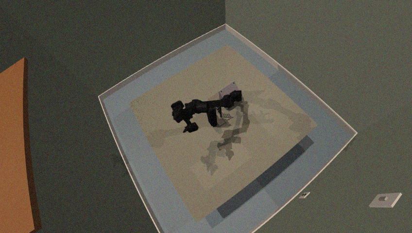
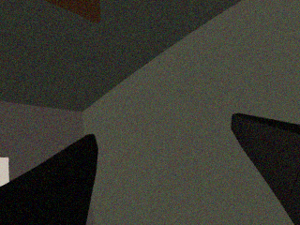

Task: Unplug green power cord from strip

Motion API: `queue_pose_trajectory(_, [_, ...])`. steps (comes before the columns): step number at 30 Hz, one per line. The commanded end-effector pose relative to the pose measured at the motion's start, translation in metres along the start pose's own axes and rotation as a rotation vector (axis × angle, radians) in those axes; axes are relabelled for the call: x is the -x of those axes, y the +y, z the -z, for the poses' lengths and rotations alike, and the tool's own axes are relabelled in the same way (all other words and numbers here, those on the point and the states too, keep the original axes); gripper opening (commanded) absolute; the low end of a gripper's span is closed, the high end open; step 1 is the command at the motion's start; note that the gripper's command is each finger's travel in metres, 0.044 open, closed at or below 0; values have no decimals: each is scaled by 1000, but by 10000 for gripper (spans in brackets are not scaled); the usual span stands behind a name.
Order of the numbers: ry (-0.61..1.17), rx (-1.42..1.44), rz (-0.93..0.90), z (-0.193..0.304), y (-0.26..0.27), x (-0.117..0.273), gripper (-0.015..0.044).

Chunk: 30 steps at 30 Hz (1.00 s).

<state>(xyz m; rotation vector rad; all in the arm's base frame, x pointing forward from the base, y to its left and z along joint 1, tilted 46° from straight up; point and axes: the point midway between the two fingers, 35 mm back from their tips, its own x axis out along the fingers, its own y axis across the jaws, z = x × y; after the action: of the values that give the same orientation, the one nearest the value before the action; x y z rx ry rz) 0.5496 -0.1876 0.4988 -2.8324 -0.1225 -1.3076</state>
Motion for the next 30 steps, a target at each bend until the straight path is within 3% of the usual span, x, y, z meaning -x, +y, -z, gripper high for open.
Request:
queue_pose_trajectory(1, [-10, -16, -4, -2, 1, 1, 374])
queue_pose_trajectory(9, [-380, -693, -280, -103, 44, 49, 164])
queue_pose_trajectory(19, [-587, -1347, -793, -186, 65, 140, 160])
queue_pose_trajectory(30, [-539, -1871, -1509, -234, 60, 253, 160])
